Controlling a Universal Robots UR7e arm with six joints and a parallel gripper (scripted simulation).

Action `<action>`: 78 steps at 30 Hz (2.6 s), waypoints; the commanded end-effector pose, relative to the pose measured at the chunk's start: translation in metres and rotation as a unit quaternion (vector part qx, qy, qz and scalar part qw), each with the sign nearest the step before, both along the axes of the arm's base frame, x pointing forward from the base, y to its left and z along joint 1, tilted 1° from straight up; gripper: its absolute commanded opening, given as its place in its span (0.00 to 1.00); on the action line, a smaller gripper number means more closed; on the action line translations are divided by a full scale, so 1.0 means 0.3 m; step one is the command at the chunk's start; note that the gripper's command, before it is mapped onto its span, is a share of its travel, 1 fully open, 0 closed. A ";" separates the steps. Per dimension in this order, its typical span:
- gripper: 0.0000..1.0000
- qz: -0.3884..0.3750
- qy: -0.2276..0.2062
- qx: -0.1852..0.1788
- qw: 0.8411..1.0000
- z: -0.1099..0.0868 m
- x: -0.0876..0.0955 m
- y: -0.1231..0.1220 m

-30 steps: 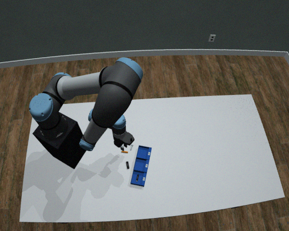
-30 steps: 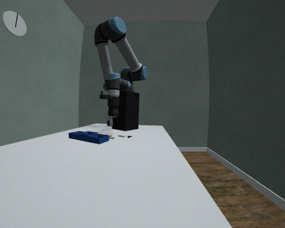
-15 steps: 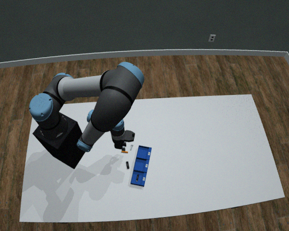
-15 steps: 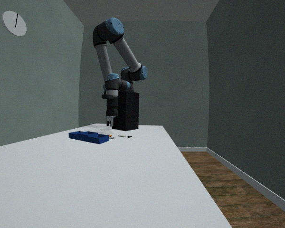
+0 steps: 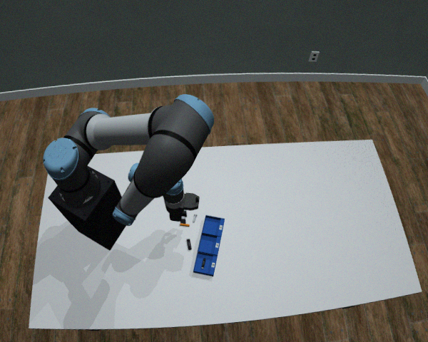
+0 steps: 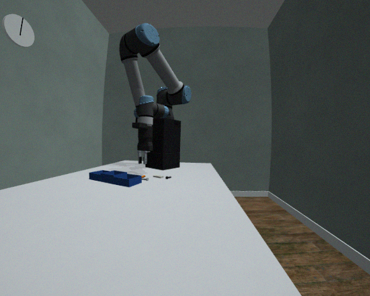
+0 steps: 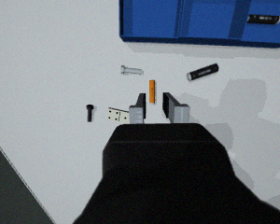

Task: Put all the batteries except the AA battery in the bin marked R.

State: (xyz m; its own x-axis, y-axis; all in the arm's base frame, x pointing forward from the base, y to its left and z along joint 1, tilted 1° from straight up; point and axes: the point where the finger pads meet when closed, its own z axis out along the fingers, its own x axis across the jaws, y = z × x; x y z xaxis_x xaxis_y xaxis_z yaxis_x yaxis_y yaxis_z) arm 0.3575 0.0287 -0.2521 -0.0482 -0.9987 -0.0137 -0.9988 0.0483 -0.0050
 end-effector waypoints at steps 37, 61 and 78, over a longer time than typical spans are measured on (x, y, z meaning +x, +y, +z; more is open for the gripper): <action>0.54 0.000 -0.001 0.000 1.000 -0.193 0.003 0.002; 0.54 0.000 0.000 0.000 1.000 -0.233 0.003 0.003; 0.24 0.000 0.000 0.000 1.000 -0.233 0.003 0.003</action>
